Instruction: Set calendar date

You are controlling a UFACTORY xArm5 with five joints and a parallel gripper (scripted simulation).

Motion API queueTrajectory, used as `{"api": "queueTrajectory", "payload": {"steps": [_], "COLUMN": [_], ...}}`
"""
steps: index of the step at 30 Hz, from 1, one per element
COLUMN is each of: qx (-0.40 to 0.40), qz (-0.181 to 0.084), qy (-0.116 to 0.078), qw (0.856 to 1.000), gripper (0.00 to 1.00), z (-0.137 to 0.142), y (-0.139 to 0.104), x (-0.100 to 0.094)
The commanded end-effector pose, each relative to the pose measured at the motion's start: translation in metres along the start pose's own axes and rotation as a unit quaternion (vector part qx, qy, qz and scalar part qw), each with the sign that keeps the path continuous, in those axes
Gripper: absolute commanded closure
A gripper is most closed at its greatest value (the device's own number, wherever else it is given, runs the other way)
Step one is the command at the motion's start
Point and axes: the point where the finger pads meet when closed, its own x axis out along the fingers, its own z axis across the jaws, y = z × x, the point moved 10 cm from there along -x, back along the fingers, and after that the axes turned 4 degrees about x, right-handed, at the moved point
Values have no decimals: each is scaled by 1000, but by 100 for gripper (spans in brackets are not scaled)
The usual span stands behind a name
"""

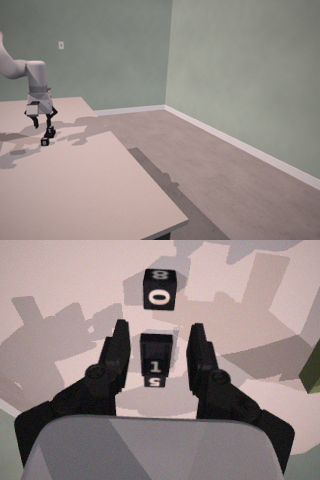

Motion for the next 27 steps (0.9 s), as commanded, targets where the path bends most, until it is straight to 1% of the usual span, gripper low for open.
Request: {"api": "queueTrajectory", "payload": {"steps": [1,17,27], "qx": [0,0,0], "qz": [0,0,0], "qy": [2,2,2], "qw": [1000,1000,1000], "gripper": [51,51,51], "z": [-1,-1,-1], "y": [0,0,0], "x": [0,13,29]}}
